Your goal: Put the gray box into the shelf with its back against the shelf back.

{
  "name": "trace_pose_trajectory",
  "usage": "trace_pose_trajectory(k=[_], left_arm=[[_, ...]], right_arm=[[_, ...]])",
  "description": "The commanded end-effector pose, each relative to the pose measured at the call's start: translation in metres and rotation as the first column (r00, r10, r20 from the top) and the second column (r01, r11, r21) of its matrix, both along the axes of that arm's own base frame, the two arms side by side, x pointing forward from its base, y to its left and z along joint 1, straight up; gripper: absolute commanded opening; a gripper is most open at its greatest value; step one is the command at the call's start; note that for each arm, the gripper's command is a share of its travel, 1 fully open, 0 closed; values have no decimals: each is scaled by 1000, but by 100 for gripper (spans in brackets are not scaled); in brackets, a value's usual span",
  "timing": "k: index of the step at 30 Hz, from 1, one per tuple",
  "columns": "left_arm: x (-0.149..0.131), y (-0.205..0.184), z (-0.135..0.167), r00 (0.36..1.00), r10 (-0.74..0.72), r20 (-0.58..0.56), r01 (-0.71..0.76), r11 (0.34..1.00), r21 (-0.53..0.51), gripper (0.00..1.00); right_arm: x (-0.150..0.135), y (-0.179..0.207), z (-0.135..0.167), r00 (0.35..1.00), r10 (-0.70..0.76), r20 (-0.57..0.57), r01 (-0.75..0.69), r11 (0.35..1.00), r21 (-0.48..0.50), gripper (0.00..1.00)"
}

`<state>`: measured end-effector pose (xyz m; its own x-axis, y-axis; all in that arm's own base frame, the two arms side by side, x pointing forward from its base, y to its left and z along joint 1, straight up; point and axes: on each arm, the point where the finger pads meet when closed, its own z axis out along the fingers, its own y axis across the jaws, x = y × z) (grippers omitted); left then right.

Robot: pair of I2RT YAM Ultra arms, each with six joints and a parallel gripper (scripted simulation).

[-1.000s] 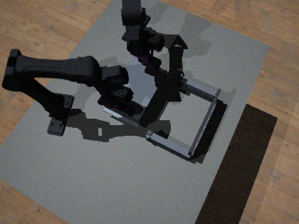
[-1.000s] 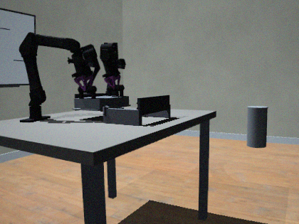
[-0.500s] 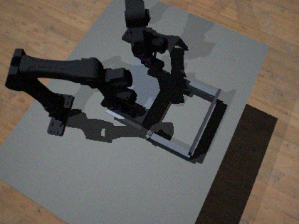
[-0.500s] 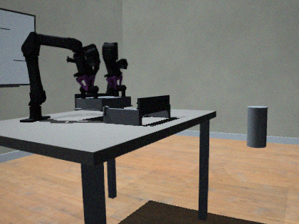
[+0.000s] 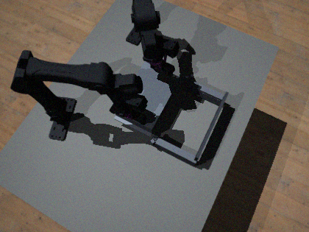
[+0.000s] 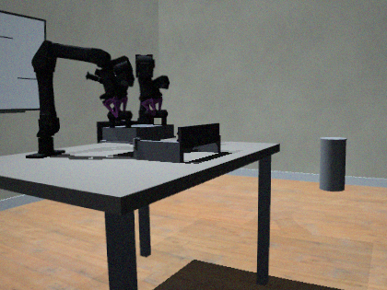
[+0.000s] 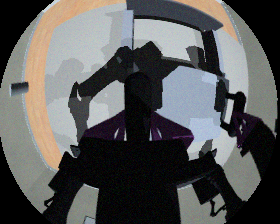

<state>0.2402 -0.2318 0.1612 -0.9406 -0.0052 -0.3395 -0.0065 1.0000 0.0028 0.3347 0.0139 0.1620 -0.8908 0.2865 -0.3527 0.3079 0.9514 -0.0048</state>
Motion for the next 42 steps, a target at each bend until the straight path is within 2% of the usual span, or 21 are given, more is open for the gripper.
trace_pose_trajectory(k=[1,5,7,13,14,22,24,29,31,39,41,42], left_arm=[[30,-3,33,992,17,124,-11,998,-55,15],[31,-2,37,991,30,131,-22,998,-64,15],[38,-4,25,994,20,106,-16,999,-34,15],[48,-1,39,990,22,137,-14,998,-59,15],[52,-3,25,994,20,112,-17,999,-28,15],[60,0,38,990,34,138,-26,998,-60,15],[66,-2,24,994,23,106,-20,999,-27,15],[75,0,39,990,25,139,-18,998,-54,15],[81,-1,28,993,22,119,-18,999,-31,15],[88,1,42,989,36,145,-27,998,-60,15],[95,0,26,993,26,112,-23,999,-28,15],[97,-1,30,992,25,122,-21,999,-37,15]], right_arm=[[31,-10,36,990,4,141,-1,1000,-28,15],[31,-11,40,989,-2,150,6,1000,-27,15],[37,-13,32,993,-1,122,4,1000,-28,15],[47,-15,40,989,3,149,1,1000,-29,15],[49,-17,39,989,1,146,4,1000,-31,15],[57,-20,42,988,-3,155,7,1000,-29,15],[63,-23,32,993,-4,122,8,1000,-29,15],[72,-24,42,988,1,152,3,1000,-30,15],[76,-26,38,990,0,141,4,999,-32,15],[83,-29,46,987,-3,160,8,999,-31,15],[89,-32,34,992,-5,124,9,999,-32,15],[92,-32,35,991,-1,131,5,999,-32,15]])
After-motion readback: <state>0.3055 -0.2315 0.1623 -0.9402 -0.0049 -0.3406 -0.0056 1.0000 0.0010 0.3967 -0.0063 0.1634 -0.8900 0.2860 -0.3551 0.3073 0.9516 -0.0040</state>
